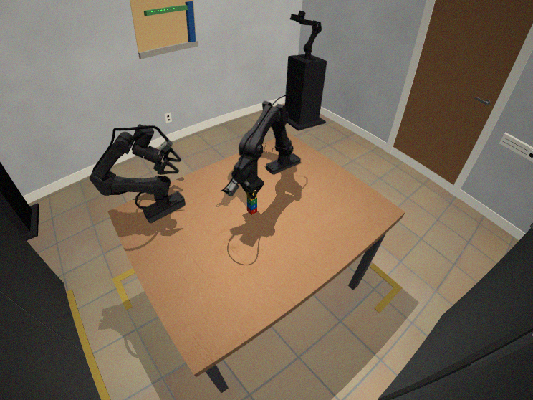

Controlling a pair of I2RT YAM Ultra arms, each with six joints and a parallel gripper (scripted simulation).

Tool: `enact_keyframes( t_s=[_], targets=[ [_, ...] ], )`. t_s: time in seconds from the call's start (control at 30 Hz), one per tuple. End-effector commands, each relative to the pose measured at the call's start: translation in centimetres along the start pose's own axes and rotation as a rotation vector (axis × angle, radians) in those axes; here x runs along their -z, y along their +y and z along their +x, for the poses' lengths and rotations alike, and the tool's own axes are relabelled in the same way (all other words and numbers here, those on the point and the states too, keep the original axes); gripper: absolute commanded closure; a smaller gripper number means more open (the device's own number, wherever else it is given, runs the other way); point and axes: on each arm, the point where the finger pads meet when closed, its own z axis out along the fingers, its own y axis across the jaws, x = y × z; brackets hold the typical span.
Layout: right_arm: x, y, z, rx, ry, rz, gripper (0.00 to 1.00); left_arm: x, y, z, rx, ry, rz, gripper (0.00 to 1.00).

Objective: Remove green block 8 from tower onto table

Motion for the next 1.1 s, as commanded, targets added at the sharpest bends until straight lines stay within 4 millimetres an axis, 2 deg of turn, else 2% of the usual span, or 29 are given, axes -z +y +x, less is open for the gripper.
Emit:
enact_keyframes(
  t_s=[0.0,0.03,0.07,0.1,0.17,0.2,0.37,0.5,0.63,0.77,0.87,0.97,1.07],
  targets=[
    [0.0,0.1,0.1,-0.005,0.005,-0.006,0.00,0.5,0.0,-0.2,0.000,-0.020,0.000,0.77],
    [0.0,0.1,0.1,-0.005,0.005,-0.006,0.00,0.5,0.0,-0.2,0.000,-0.020,0.000,0.77],
    [0.0,0.1,0.1,-0.005,0.005,-0.006,0.00,0.5,0.0,-0.2,0.000,-0.020,0.000,0.89],
    [0.0,0.1,0.1,-0.005,0.005,-0.006,0.00,0.5,0.0,-0.2,0.000,-0.020,0.000,0.77],
    [0.0,0.1,0.1,-0.005,0.005,-0.006,0.00,0.5,0.0,-0.2,0.000,-0.020,0.000,0.77],
    [0.0,0.1,0.1,-0.005,0.005,-0.006,0.00,1.1,0.0,-0.1,-0.001,-0.027,-0.003,0.73],
    [0.0,0.1,0.1,-0.005,0.005,-0.006,0.00,3.5,0.1,0.0,-0.001,-0.026,-0.003,0.73],
    [0.0,0.1,0.1,-0.005,0.005,-0.006,0.00,4.3,0.1,0.1,0.000,-0.018,0.001,0.73],
    [-0.3,0.3,-1.5,0.036,-0.027,-0.026,0.45,4.4,0.1,0.1,-0.001,-0.043,-0.011,0.73],
    [-0.5,0.3,-2.7,0.057,-0.034,-0.029,0.45,4.2,-0.1,0.6,0.001,-0.049,-0.015,0.73],
    [-1.8,0.2,-4.7,0.102,-0.019,-0.046,0.45,4.5,-0.9,2.4,0.000,-0.045,-0.013,0.73],
    [-4.0,-0.2,-7.4,0.156,0.006,-0.066,0.45,4.8,-2.4,5.3,-0.002,-0.030,-0.005,0.73],
    [-6.5,-0.7,-9.1,0.192,0.041,-0.087,0.45,5.0,-3.4,7.4,-0.001,-0.018,0.001,0.73]
  ],
)
